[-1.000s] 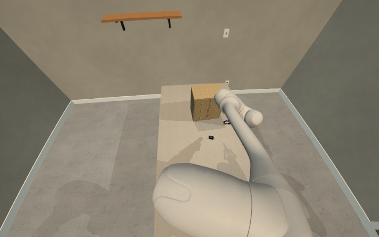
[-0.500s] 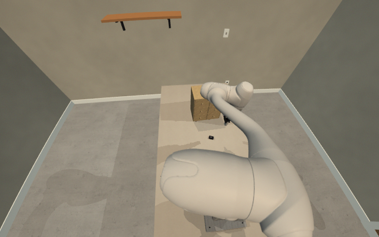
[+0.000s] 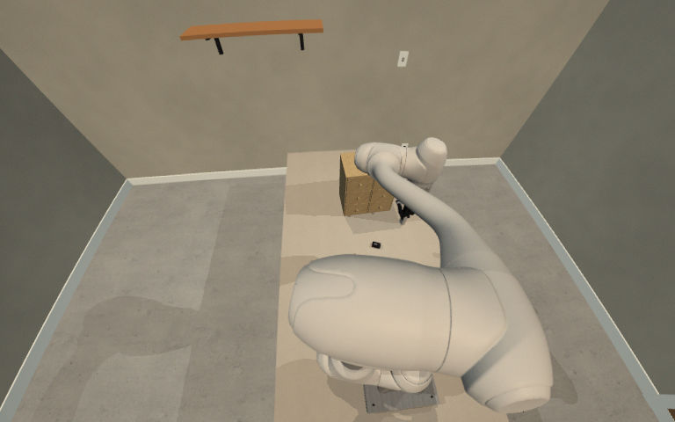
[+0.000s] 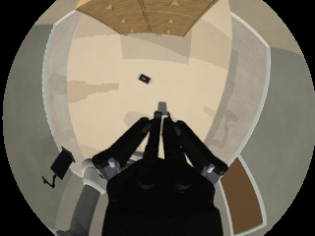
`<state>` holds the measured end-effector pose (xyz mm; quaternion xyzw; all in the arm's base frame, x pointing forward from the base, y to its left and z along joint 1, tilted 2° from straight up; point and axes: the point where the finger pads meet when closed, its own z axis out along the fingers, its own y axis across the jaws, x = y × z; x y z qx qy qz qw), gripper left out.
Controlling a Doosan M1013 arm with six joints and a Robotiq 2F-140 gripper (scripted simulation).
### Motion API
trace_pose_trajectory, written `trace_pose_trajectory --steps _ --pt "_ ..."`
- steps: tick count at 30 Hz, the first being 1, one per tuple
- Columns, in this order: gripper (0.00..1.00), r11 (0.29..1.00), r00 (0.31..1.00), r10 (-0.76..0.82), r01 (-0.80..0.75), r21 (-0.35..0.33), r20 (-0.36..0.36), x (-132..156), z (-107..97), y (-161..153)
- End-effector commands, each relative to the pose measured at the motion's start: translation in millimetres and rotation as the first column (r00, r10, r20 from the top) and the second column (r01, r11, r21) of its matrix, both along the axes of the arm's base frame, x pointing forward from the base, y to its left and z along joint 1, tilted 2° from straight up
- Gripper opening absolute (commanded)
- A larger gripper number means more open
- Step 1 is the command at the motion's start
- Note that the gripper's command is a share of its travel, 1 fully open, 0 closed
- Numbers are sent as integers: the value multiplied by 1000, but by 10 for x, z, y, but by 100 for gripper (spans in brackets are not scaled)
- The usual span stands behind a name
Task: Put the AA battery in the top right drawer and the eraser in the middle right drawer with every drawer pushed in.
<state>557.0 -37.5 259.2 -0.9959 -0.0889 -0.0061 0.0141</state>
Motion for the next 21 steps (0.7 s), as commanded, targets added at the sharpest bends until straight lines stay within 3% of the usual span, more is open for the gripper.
trace_pose_trajectory --steps 1,10,11,21 --pt "0 1000 1000 0 0 0 -1 -1 1 0" --pt "0 1000 1000 0 0 0 -1 -1 1 0" --pt "100 1000 1000 0 0 0 -1 -1 1 0" --pt "100 1000 1000 0 0 0 -1 -1 1 0"
